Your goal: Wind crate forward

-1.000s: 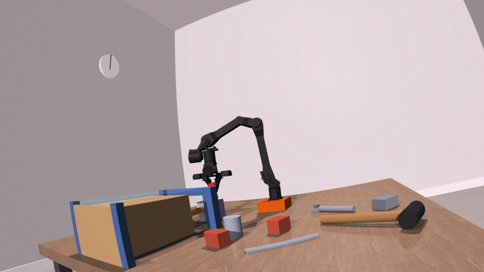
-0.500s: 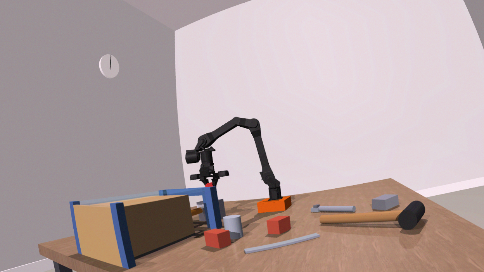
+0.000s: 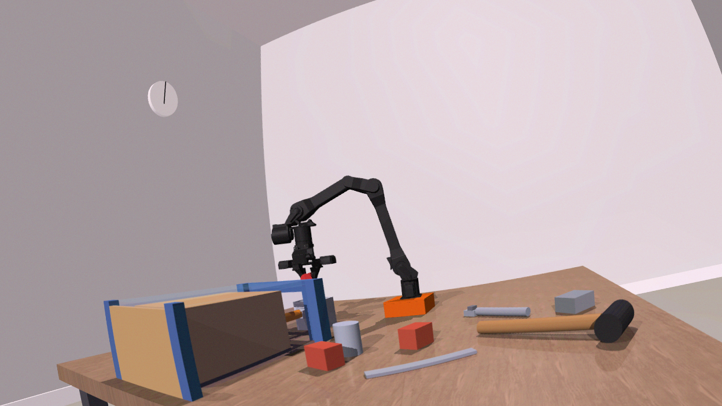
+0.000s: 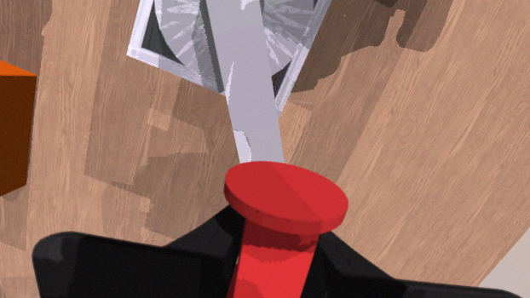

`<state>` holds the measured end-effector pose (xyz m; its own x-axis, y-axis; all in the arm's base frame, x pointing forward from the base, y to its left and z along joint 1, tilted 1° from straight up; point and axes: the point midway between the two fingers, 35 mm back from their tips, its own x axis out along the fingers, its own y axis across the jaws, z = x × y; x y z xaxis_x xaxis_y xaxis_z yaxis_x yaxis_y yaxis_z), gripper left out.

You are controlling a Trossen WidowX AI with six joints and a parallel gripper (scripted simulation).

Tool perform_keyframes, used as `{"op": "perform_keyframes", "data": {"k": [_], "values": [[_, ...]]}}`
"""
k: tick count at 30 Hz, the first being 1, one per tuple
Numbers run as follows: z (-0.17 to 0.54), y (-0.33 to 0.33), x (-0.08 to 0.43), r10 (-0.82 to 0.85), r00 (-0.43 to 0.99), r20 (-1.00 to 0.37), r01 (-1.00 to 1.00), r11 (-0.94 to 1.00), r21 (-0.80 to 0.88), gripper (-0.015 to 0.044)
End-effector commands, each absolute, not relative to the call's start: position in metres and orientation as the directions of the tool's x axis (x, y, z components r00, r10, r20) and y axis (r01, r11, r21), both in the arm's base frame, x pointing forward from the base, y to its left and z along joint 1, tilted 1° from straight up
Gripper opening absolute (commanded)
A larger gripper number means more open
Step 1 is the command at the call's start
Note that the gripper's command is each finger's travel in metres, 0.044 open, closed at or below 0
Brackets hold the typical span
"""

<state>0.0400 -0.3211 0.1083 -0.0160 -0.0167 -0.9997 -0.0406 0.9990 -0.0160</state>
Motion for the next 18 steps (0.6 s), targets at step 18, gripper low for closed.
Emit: {"op": "perform_keyframes", "data": {"k": [18], "values": [[0.107,-0.345,0.055,-0.025,-0.007,-1.0,-0.037,0.999,-0.024,0.0]]}}
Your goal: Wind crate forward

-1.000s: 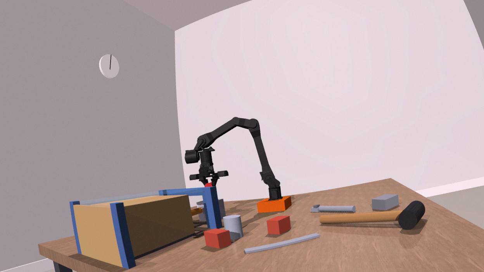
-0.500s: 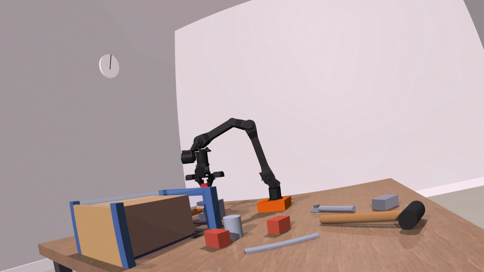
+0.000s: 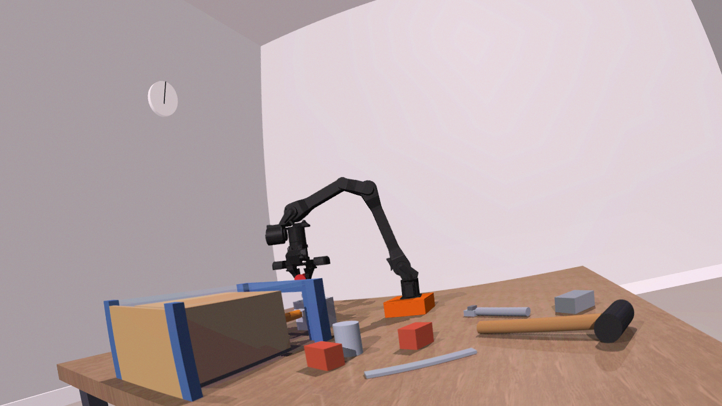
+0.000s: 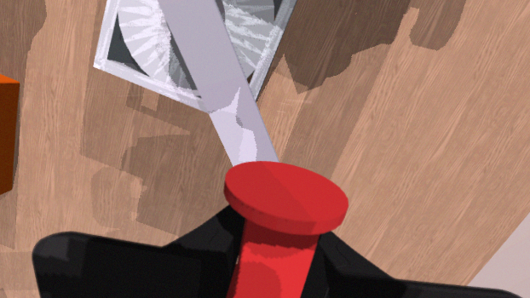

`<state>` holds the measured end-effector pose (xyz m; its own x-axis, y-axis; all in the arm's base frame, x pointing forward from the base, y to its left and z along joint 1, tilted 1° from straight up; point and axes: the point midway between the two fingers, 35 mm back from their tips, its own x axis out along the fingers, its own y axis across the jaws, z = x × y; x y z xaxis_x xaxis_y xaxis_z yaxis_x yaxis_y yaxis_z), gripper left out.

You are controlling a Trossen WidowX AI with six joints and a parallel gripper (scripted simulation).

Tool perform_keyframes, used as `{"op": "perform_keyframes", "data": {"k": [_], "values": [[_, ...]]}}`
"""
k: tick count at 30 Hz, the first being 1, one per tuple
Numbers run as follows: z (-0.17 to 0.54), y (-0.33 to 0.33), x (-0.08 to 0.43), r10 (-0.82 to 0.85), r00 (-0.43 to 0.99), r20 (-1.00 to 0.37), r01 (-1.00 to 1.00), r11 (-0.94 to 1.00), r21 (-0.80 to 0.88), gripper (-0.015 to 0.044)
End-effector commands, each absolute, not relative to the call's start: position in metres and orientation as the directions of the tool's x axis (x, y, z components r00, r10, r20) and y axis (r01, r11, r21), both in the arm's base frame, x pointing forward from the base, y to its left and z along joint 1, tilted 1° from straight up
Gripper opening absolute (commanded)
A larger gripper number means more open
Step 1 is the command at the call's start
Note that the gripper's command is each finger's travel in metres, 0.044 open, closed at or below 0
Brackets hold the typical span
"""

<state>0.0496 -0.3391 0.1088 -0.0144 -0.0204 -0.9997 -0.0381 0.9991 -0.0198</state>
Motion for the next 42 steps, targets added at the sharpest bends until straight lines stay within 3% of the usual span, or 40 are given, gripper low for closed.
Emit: {"op": "perform_keyframes", "data": {"k": [1,42], "values": [[0.107,-0.346,0.056,-0.025,-0.007,-1.0,-0.037,0.999,-0.025,0.0],[0.108,-0.373,0.091,-0.027,-0.003,-1.0,-0.037,0.999,-0.027,0.0]]}}
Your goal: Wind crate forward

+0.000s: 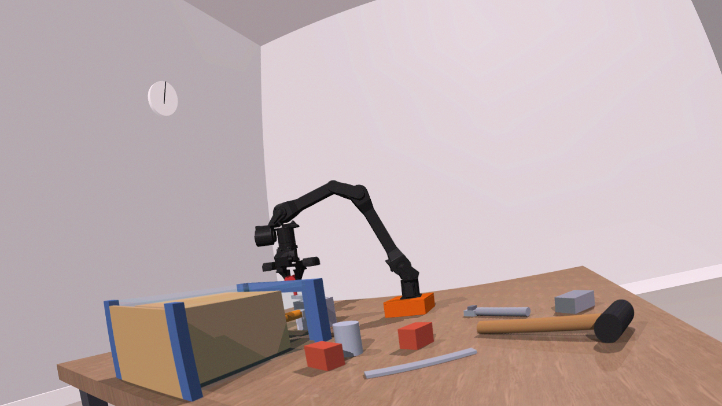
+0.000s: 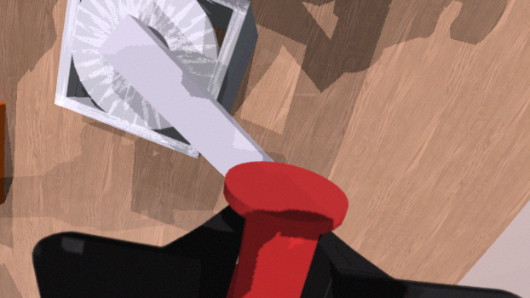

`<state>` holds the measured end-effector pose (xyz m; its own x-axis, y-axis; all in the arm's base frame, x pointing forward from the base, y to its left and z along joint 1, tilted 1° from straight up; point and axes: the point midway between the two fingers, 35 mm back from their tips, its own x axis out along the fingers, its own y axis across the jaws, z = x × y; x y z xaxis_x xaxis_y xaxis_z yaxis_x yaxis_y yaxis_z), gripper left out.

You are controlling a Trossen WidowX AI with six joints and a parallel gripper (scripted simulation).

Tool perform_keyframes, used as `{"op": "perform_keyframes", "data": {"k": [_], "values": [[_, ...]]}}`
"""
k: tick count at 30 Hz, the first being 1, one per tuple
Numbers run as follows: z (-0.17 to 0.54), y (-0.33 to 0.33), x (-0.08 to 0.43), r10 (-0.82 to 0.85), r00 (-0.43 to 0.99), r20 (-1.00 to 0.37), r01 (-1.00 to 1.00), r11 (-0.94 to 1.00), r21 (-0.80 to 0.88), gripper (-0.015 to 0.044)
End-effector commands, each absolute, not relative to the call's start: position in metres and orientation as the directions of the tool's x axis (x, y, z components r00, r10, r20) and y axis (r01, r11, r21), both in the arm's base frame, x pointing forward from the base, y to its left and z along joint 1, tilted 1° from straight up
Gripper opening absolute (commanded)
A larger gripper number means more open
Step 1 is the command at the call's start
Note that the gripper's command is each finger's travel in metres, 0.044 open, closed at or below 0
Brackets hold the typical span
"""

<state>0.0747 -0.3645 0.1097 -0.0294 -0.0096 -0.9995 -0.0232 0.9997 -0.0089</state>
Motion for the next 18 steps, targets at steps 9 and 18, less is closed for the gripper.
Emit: {"op": "perform_keyframes", "data": {"k": [9,18], "values": [[0.109,-0.376,0.1,-0.027,-0.003,-1.0,-0.037,0.999,-0.027,0.0],[0.109,-0.379,0.109,-0.028,-0.002,-1.0,-0.037,0.999,-0.028,0.0]]}}
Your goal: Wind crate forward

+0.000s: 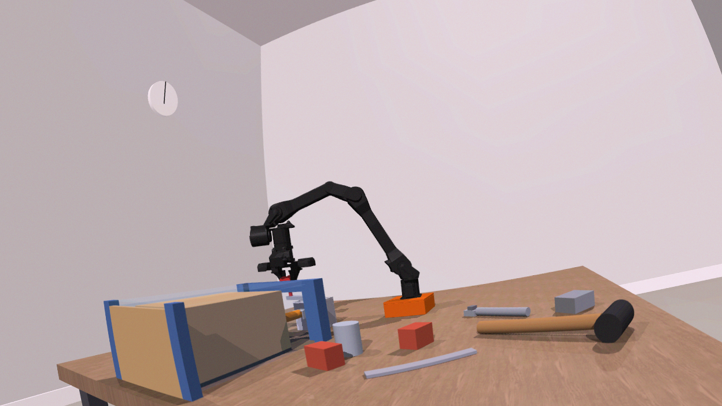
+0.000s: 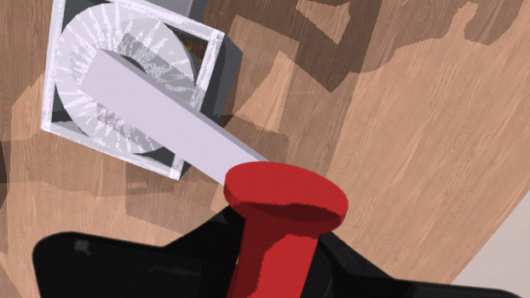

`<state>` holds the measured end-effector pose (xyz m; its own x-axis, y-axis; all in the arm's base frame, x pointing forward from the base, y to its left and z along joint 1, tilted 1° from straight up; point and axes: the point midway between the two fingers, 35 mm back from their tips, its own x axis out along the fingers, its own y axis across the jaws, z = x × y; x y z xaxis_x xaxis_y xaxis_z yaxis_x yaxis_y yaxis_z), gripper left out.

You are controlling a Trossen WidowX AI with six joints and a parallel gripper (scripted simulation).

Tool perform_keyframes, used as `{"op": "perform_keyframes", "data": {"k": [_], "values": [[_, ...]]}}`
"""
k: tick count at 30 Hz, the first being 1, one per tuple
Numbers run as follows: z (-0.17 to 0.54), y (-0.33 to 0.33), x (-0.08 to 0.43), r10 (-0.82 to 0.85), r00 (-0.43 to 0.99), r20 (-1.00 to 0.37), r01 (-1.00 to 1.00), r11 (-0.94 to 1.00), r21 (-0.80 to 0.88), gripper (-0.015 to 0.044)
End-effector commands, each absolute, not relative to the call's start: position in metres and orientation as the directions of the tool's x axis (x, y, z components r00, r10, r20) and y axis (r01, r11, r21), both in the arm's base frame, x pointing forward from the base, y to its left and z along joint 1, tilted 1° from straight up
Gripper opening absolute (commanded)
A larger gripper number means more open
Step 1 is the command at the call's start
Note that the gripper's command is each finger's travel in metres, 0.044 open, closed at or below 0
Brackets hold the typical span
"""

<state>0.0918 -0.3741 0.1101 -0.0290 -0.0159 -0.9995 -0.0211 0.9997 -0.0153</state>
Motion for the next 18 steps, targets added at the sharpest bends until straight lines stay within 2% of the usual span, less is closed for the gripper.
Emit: {"op": "perform_keyframes", "data": {"k": [1,18], "values": [[0.109,-0.379,0.111,-0.028,-0.002,-1.0,-0.037,0.999,-0.028,0.0],[0.109,-0.382,0.129,-0.028,0.0,-1.0,-0.037,0.999,-0.028,0.0]]}}
